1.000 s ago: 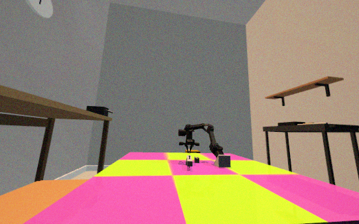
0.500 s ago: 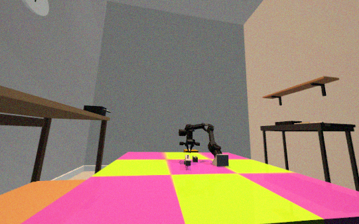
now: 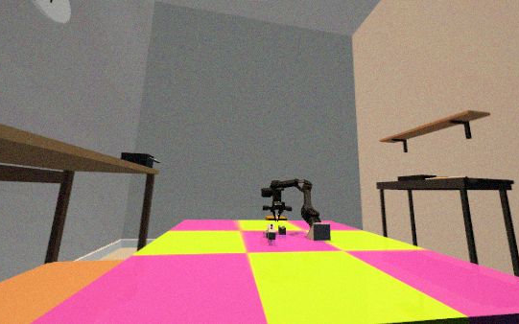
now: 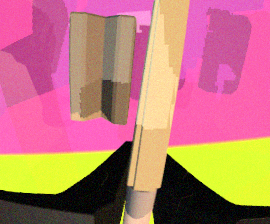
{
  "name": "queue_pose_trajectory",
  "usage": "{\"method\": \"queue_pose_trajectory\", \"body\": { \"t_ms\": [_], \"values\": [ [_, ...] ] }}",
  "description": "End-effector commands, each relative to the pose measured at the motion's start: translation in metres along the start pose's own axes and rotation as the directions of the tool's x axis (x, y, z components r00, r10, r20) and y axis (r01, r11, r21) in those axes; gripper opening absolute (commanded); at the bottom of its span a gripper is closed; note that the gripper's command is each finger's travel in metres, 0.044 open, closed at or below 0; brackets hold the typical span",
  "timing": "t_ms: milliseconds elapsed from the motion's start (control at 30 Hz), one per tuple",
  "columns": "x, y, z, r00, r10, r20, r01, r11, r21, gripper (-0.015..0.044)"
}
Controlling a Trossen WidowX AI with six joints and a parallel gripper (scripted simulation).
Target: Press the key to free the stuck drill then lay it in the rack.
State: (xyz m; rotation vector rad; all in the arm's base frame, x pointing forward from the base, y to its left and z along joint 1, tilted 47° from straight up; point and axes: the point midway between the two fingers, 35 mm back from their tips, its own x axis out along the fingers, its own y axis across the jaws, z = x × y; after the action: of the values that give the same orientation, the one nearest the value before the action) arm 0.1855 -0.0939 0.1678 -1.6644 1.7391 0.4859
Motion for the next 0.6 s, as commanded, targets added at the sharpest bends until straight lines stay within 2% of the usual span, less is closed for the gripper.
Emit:
{"method": "queue_pose_trajectory", "body": {
  "t_ms": [0, 567],
  "values": [
    [0.001, 0.008, -0.002, 1.000, -0.001, -0.002, 0.001, 1.000, -0.005, 0.0000],
    [0.003, 0.031, -0.009, 1.000, -0.001, -0.002, 0.001, 1.000, -0.005, 0.0000]
  ]
}}
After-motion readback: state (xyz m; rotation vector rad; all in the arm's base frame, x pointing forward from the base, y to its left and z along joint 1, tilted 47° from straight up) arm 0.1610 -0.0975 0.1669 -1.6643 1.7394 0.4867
